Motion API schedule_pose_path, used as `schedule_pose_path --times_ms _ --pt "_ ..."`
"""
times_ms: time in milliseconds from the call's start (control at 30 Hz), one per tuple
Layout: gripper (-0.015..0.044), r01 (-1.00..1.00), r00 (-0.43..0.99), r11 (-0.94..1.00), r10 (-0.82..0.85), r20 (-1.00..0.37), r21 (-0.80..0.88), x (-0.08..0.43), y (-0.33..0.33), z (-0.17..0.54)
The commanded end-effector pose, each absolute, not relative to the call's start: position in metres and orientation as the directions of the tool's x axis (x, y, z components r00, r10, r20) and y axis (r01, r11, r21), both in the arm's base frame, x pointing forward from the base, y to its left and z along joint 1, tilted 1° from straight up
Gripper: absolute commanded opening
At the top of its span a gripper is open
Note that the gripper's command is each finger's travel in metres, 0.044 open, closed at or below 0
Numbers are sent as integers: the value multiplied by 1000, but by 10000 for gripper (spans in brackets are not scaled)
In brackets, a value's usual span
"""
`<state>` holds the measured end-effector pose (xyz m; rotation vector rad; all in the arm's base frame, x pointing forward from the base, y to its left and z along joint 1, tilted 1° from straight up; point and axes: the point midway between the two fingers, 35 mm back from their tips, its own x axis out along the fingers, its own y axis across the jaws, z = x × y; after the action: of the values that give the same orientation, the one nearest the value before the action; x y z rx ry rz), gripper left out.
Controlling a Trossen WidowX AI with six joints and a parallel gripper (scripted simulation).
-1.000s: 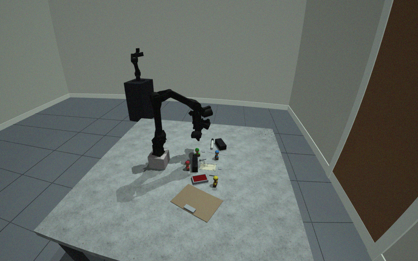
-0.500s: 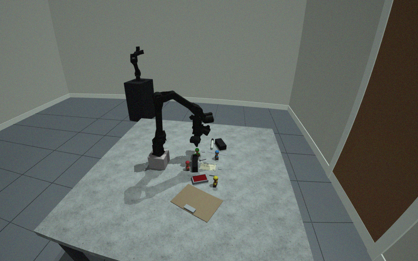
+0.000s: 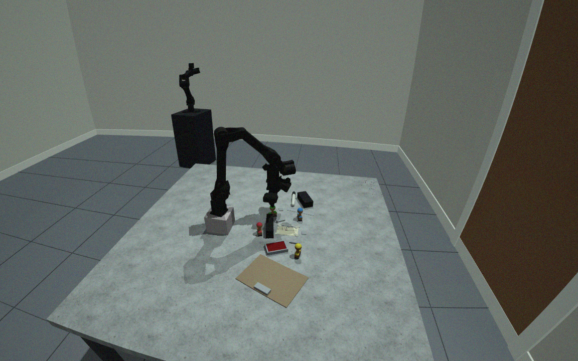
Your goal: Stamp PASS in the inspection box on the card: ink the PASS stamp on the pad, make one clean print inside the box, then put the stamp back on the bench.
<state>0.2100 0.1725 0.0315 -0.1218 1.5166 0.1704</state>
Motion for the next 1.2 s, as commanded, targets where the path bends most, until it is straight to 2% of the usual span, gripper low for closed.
schedule_pose_path --times_ms 0,1000,1033,1167 --pt "225 -191 41 981 26 -999 17 210 171 22" --pt "225 -191 40 982 25 -999 17 208 169 -17" --pt "198 -187 41 982 31 -999 23 209 170 -14" --pt "172 -187 41 982 31 -999 23 209 170 -14"
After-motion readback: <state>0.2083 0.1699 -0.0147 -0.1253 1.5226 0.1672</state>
